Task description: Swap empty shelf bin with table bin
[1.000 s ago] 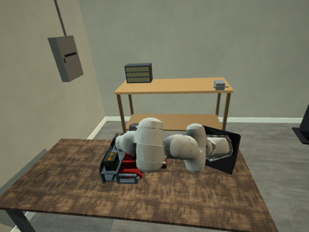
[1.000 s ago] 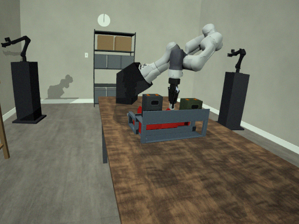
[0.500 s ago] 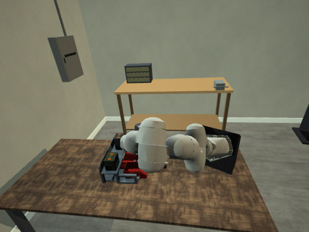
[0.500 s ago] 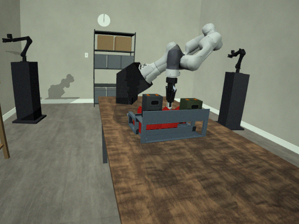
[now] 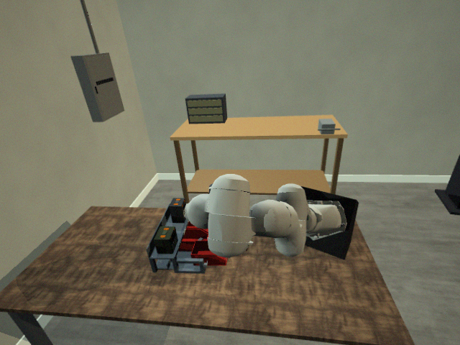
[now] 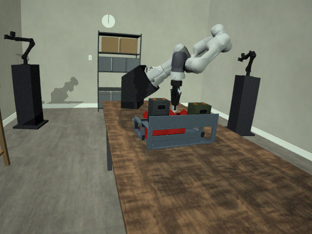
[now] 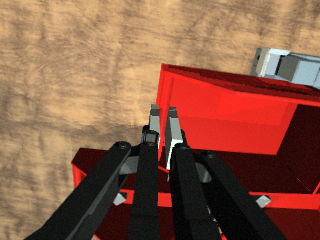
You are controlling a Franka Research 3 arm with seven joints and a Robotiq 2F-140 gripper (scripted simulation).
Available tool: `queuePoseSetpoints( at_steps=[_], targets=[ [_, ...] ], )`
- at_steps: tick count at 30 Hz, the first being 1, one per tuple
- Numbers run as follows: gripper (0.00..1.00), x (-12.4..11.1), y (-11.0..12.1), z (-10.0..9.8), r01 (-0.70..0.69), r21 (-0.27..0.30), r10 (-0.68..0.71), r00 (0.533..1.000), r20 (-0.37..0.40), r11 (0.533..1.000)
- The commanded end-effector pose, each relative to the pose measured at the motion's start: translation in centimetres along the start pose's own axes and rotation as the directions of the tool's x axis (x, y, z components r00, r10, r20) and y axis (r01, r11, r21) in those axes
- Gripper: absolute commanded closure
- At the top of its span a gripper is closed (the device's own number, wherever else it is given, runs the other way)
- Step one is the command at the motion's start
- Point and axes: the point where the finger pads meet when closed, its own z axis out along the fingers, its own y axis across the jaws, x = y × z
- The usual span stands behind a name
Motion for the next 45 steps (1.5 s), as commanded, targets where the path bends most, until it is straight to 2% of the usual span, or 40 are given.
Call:
queuePoseSetpoints(
  at_steps=[1,20,45],
  targets=[
    [1.0,-0.2,-0.5,-0.2,0.034,-0.013,-0.034,0.999,0.006,0.999],
    [1.0,-0.3,-3.2,-0.2,0.034,-0.013,-0.034,0.999,0.006,0.999],
    [1.0,-0.3,-3.5,-0.2,0.034,-0.013,-0.034,0.999,0.006,0.999]
  ],
)
